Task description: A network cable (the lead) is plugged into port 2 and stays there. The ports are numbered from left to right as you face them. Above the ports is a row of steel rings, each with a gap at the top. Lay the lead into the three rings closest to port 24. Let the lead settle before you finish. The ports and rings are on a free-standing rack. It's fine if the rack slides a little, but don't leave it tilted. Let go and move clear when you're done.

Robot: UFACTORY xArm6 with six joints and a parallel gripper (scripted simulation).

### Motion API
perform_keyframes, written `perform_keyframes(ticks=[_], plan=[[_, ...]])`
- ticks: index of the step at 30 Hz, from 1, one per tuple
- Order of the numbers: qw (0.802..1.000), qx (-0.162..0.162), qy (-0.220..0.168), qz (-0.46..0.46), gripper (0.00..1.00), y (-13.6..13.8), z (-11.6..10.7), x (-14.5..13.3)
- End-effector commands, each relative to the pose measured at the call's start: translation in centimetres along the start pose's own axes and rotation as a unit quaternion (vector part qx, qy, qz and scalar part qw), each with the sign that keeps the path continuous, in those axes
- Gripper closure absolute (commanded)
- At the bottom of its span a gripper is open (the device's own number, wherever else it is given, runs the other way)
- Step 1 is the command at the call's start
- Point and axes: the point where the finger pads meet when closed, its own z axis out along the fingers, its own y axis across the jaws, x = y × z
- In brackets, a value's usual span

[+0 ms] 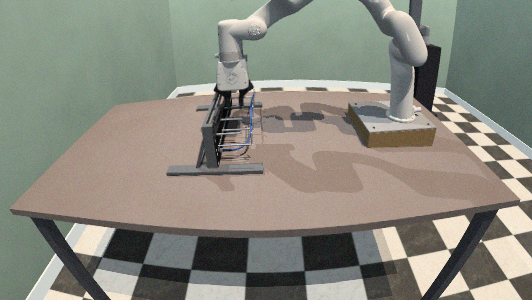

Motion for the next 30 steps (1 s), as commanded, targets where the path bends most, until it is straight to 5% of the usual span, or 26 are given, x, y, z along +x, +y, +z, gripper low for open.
perform_keyframes(ticks=[1,20,21,30], plan=[[1.000,0.000,0.000,0.000,0.67,0.0,-1.0,0.0],[1.000,0.000,0.000,0.000,0.67,0.0,-3.3,0.0],[1.000,0.000,0.000,0.000,1.00,0.0,-3.3,0.0],[1.000,0.000,0.000,0.000,1.00,0.0,-3.3,0.0]])
